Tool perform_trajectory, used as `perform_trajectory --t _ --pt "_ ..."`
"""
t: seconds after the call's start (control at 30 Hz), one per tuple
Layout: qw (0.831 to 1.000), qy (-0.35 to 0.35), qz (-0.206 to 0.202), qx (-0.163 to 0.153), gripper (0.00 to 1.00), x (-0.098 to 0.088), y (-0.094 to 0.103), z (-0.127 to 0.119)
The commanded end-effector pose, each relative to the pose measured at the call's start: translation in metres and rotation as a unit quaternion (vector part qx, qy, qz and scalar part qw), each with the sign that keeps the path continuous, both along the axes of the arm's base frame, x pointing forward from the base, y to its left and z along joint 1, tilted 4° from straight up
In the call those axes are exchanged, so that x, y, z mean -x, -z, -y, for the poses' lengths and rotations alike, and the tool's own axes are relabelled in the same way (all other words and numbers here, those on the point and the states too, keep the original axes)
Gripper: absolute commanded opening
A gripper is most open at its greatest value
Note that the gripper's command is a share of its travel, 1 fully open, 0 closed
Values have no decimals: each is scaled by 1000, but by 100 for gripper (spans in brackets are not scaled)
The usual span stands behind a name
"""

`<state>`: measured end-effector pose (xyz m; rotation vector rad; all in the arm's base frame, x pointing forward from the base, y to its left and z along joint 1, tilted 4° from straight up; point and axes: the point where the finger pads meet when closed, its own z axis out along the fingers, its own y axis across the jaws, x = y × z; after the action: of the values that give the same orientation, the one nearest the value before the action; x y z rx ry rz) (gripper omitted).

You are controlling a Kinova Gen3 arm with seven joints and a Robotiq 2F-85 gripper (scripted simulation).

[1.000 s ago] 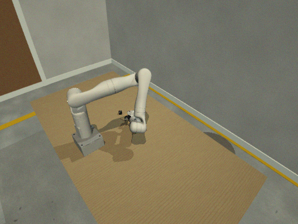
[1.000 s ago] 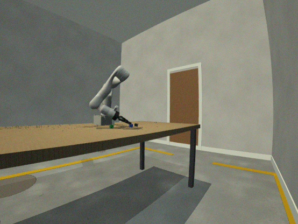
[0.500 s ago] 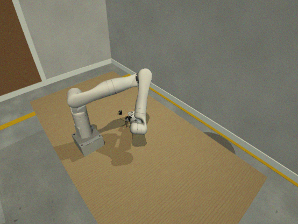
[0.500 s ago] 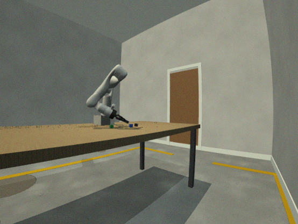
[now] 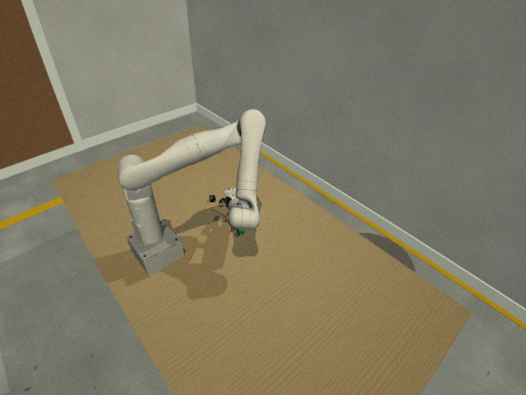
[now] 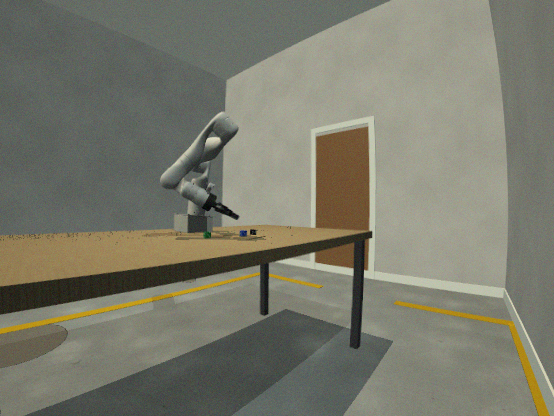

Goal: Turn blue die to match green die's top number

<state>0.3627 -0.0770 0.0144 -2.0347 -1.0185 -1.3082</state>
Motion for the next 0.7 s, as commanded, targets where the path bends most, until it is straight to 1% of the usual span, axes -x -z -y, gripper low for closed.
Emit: perform_trajectory --t 0.0,0.13,0.37,0.5,0.57,0.67 --pt "1000 0 8 4 41 -4 -9 1" --pt "1000 0 8 4 41 -4 -17 1" --pt "1000 0 6 6 41 -4 -18 1" --pt "1000 0 -1 16 41 -5 -18 1" --pt "1000 0 -1 16 41 -5 -18 1" --pt "999 1 -12 33 41 -5 -20 0"
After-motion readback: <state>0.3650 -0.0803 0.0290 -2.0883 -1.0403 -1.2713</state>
